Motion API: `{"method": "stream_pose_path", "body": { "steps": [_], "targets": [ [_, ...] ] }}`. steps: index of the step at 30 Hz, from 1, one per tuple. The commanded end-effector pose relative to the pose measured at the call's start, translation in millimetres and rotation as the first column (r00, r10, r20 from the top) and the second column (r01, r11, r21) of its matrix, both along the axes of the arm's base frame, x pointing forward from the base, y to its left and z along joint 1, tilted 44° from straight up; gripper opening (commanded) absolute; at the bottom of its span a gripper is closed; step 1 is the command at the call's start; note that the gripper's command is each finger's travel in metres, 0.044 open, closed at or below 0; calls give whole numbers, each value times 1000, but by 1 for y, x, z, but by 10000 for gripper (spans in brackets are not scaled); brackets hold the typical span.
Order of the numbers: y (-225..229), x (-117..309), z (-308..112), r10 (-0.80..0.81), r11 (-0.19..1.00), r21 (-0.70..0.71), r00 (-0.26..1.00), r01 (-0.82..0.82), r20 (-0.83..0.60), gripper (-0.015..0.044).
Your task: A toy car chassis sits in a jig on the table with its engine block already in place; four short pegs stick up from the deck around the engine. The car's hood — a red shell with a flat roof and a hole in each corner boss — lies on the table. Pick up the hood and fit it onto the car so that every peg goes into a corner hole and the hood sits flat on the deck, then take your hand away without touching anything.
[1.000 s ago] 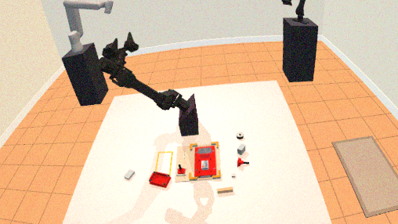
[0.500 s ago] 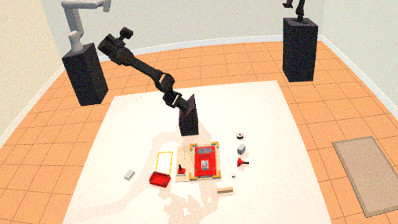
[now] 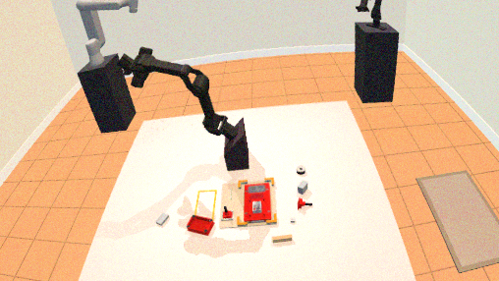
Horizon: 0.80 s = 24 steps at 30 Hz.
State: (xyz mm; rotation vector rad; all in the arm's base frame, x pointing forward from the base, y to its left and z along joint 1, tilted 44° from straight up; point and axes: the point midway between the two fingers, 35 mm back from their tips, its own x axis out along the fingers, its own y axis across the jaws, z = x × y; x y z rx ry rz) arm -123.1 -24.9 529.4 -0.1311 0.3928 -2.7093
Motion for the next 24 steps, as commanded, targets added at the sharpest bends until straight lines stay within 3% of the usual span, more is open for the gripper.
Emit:
{"method": "stream_pose_path", "body": {
  "steps": [1, 12, 24],
  "targets": [
    [-41, -2, -5, 130, 988, 76, 991, -131, 15, 440],
    [-175, 28, -38, 445, 829, 340, 892, -445, 81, 440],
    [-270, 132, -97, 731, 444, 646, 668, -621, 140, 440]
  ]
}}
